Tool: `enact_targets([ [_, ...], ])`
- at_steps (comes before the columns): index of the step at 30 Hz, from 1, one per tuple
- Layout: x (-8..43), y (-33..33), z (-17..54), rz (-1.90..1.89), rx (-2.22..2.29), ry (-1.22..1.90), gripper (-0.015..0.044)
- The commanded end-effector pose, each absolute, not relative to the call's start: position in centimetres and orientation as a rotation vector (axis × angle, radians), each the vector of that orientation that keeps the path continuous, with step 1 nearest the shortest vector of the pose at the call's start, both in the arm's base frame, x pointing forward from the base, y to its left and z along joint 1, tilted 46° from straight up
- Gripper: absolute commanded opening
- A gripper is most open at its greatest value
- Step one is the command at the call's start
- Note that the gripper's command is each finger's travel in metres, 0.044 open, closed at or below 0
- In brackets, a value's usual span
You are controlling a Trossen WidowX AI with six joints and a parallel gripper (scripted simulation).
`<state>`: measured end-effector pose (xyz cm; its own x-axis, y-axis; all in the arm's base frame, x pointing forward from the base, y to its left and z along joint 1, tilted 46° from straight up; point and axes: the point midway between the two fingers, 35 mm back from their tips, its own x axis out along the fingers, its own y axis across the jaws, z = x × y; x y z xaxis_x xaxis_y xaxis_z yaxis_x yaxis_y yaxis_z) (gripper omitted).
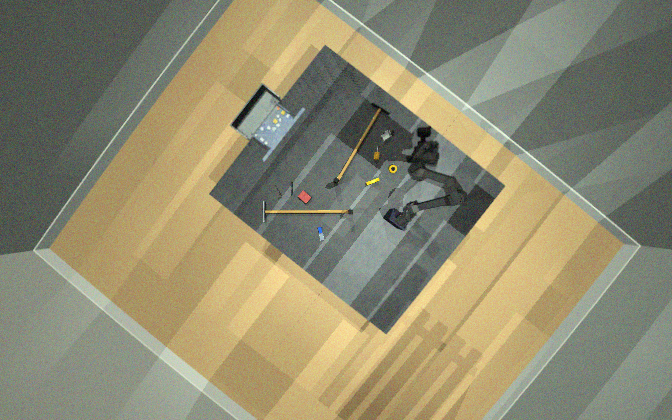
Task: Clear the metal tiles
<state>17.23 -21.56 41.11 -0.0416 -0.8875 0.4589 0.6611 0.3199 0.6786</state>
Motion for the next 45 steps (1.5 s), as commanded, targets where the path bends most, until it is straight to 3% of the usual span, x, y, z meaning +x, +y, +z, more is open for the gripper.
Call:
enact_targets([
  [1, 17.9, -20.6, 40.8, -1.273, 0.271, -0.945, 0.044],
  [45, 22.6, -9.9, 37.8, -1.091, 0.016, -0.454, 0.044],
])
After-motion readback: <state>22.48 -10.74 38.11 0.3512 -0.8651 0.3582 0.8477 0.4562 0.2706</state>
